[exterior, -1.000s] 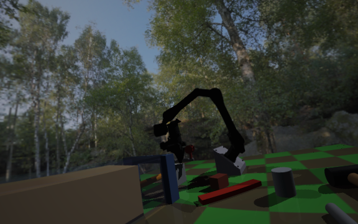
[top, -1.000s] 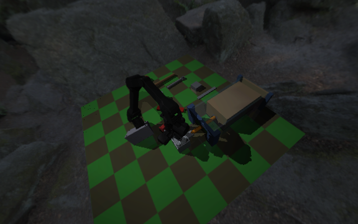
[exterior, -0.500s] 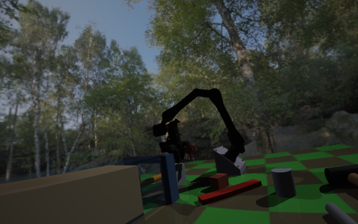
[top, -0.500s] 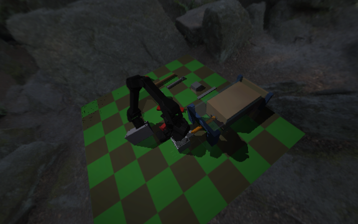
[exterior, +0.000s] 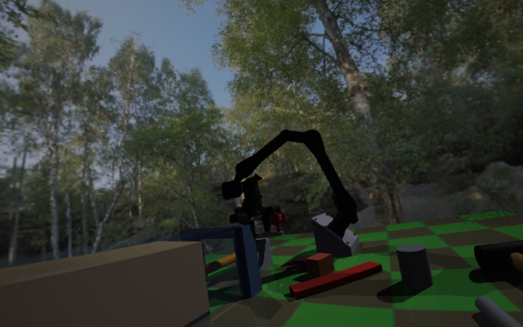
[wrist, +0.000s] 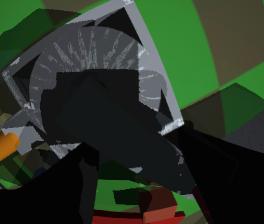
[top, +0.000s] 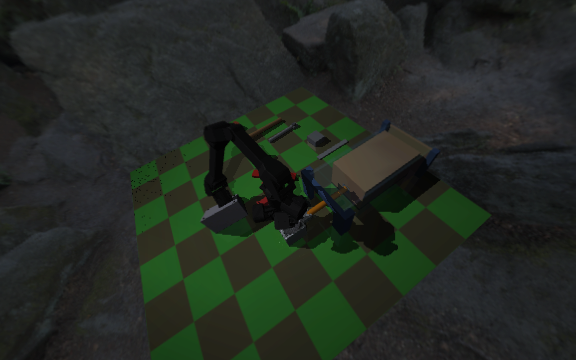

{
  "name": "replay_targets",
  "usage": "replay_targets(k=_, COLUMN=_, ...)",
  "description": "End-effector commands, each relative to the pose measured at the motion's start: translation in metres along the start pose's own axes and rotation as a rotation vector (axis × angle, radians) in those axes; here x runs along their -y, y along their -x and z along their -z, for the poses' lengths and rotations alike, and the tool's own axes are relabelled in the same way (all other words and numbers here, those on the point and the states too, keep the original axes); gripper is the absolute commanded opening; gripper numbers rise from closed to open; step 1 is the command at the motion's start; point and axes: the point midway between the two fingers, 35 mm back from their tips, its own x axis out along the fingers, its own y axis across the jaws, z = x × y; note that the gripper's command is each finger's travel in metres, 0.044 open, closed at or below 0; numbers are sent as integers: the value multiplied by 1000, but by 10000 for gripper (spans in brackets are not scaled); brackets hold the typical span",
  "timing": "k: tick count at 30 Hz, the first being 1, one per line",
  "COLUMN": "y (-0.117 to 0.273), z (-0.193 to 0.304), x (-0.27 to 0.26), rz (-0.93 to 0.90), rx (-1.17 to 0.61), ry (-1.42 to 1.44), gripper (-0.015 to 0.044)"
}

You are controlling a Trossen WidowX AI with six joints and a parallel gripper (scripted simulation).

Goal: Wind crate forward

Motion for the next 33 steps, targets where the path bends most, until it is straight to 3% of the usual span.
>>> replay_targets(k=1, y=-1, z=6, x=-9, rz=-54, rx=-65, ry=-292, gripper=0)
replay_targets(k=33, y=-1, z=6, x=-20, rz=-78, rx=-81, ry=-701, gripper=0)
